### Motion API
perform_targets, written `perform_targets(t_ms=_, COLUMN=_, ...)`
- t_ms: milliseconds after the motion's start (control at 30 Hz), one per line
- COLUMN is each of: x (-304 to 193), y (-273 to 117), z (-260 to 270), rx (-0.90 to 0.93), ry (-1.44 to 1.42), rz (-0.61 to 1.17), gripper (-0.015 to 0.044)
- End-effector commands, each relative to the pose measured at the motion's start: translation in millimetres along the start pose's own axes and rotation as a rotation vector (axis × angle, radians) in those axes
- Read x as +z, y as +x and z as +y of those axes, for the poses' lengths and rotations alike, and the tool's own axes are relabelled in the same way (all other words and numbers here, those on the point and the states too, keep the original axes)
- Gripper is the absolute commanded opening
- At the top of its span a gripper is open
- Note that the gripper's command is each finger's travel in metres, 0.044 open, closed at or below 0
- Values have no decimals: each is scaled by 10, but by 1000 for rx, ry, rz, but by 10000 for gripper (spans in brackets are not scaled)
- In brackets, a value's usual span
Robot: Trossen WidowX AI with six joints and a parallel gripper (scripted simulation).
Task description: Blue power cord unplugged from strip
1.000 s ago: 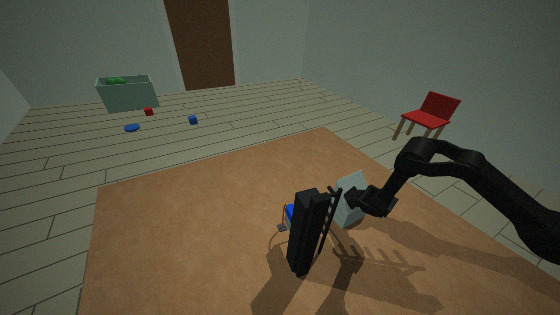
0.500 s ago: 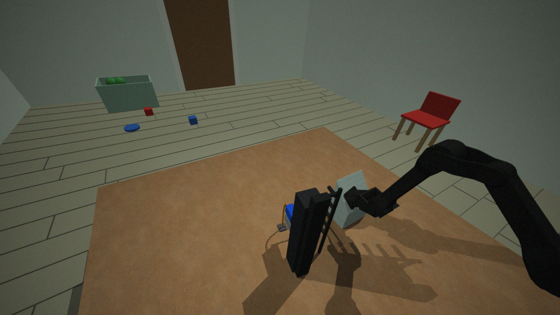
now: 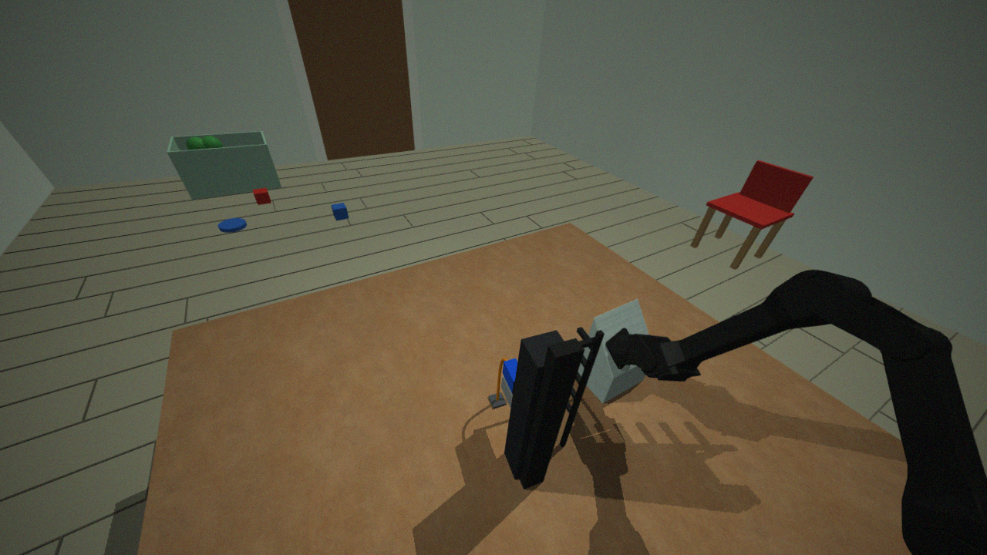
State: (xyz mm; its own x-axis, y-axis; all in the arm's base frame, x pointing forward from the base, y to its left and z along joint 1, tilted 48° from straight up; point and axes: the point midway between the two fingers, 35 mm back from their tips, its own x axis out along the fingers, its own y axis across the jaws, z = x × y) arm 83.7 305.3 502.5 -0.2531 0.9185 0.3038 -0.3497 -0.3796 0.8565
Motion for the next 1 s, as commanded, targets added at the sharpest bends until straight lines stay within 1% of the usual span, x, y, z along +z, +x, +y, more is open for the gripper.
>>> perform_targets(t_ms=0, x=335, y=-99, z=-288, rx=-95, ry=-30, rz=-94, gripper=160)
perform_targets(t_ms=200, x=852, y=-427, z=-735, rx=-257, ry=-69, rz=-245, gripper=160)
perform_targets(t_ms=367, x=1284, y=-867, z=-1108, rx=-411, ry=-95, rz=-377, gripper=160)
perform_targets(t_ms=667, x=1848, y=-1873, z=-1623, rx=-678, ry=-109, rz=-587, gripper=160)
perform_targets(t_ms=967, x=2102, y=-3034, z=-1947, rx=-929, ry=-80, rz=-763, gripper=160)
